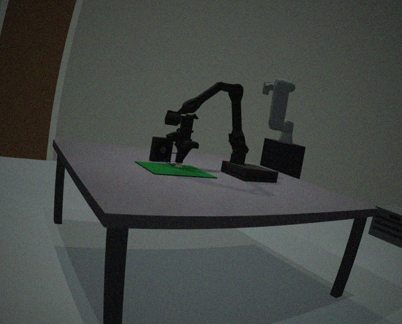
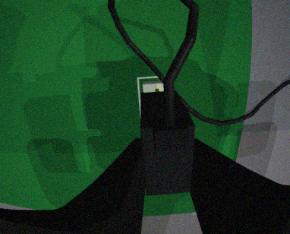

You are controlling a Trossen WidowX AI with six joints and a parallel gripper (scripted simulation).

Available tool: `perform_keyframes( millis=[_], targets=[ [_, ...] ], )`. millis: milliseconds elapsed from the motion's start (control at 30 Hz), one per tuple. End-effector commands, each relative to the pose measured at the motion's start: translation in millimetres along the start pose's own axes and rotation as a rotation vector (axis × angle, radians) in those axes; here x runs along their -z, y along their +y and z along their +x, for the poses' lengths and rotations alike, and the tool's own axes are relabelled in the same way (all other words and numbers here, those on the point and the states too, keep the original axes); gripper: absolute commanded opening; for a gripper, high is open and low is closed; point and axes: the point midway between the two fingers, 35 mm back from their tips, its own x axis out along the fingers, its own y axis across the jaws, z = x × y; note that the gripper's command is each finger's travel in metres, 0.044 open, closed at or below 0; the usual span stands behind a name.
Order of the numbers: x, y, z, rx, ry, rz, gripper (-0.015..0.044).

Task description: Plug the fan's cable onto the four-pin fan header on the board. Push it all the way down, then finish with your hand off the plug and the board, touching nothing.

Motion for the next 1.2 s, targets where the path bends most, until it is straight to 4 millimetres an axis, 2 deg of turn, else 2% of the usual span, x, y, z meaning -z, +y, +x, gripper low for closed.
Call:
perform_keyframes(
  millis=[0, 1167],
  targets=[
    [0.1, -0.1, 0.9, 0.000, 0.000, 0.001, 0.0000],
    [0.0, -0.1, 19.2, 0.000, 0.000, 0.002, 0.0000]
  ],
)
